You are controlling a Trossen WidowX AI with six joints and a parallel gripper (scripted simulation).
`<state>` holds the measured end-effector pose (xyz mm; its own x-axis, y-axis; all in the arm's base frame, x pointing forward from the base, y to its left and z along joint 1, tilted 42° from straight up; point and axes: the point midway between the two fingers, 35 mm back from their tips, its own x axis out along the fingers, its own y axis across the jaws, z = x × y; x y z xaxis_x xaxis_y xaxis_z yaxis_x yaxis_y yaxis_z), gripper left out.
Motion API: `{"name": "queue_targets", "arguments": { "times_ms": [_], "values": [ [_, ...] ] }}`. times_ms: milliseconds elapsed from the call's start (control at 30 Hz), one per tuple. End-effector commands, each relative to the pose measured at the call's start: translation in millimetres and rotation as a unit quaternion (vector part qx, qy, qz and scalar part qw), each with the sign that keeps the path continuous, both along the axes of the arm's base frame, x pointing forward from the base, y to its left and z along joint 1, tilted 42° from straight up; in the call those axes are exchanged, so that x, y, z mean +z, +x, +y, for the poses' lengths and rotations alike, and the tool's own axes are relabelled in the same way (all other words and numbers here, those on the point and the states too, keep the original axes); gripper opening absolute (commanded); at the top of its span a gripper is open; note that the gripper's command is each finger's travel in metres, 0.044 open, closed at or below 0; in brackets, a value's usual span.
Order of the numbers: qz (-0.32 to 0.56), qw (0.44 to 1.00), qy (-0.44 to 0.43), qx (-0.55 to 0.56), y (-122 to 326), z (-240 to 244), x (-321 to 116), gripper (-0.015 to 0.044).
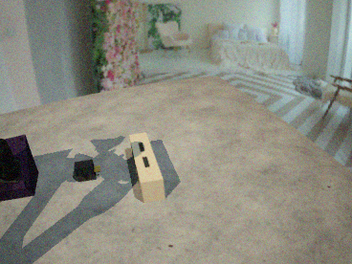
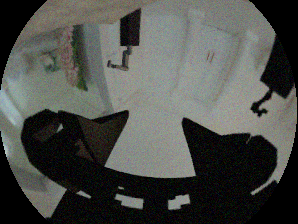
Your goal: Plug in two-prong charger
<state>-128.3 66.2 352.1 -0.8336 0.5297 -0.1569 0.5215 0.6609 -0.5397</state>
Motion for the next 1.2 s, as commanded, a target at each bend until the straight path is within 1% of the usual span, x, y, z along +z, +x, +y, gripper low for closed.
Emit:
{"name": "queue_targets", "arguments": {
  "times_ms": [0,33,267,567,867,1167],
  "values": [
    [0.001,1.000,-0.003,-0.002,0.3,0.7,-0.2,0.0426],
    [0.004,1.000,-0.011,-0.006,1.2,2.9,-0.8,0.0440],
    [0.043,0.989,-0.119,-0.071,14.3,31.0,-9.9,0.0440],
    [0.098,0.950,-0.249,-0.163,35.5,66.2,-25.7,0.0440],
    [0.157,0.883,-0.363,-0.255,59.7,96.2,-45.3,0.0440],
    [0.219,0.791,-0.458,-0.343,84.9,118.4,-67.4,0.0440]
  ]
}}
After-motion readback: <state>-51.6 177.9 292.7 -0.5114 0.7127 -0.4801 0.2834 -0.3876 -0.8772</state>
